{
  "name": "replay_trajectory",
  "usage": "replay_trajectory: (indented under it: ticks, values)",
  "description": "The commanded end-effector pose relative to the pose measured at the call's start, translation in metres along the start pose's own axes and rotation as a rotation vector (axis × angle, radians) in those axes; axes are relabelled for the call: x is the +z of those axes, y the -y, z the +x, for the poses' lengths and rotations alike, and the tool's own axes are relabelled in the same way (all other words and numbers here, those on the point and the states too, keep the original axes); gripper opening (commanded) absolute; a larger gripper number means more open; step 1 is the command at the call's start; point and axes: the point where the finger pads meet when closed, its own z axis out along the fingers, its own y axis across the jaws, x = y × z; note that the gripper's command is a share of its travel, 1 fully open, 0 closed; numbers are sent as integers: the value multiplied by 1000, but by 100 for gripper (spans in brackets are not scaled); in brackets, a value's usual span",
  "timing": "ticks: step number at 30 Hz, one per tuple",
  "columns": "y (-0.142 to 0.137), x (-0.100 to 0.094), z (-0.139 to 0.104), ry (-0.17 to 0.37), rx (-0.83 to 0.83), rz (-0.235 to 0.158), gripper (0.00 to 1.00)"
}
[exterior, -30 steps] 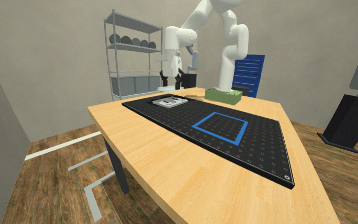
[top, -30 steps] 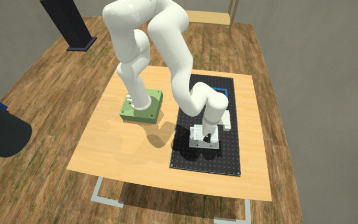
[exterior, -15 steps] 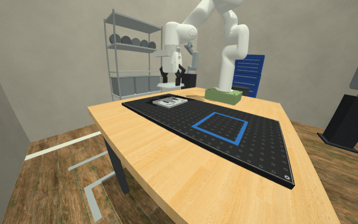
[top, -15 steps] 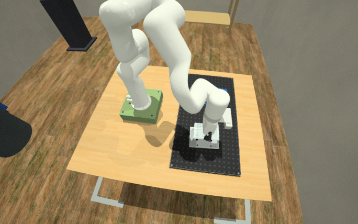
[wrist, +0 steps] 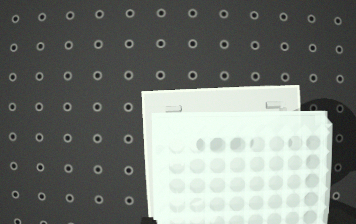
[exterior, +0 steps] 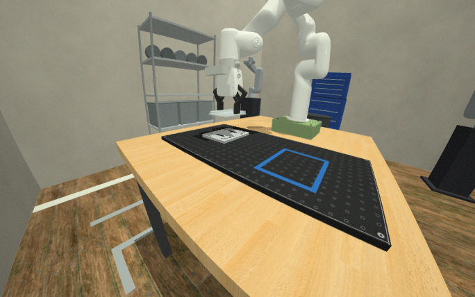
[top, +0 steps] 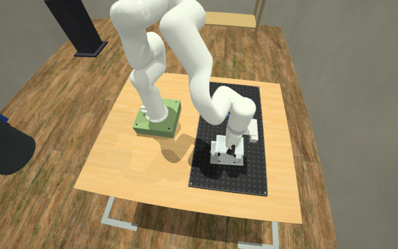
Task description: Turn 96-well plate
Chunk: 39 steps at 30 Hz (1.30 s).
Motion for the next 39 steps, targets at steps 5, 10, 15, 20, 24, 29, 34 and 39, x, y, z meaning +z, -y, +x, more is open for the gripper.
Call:
replay_trajectory:
  ticks: [5, 10, 15, 20, 24, 29, 34, 39]
  values:
    - [23, 0, 6, -5, 18, 1, 0]
    - [36, 0, 8, -5, 18, 1, 0]
    - [52, 1, 11, -5, 18, 1, 0]
    - [69, 1, 14, -5, 18, 1, 0]
    - [75, 1, 15, -5, 18, 1, 0]
    - [92, 2, 18, -5, 18, 1, 0]
    - [108, 3, 21, -5, 18, 1, 0]
    - [121, 3, 23, -5, 18, 1, 0]
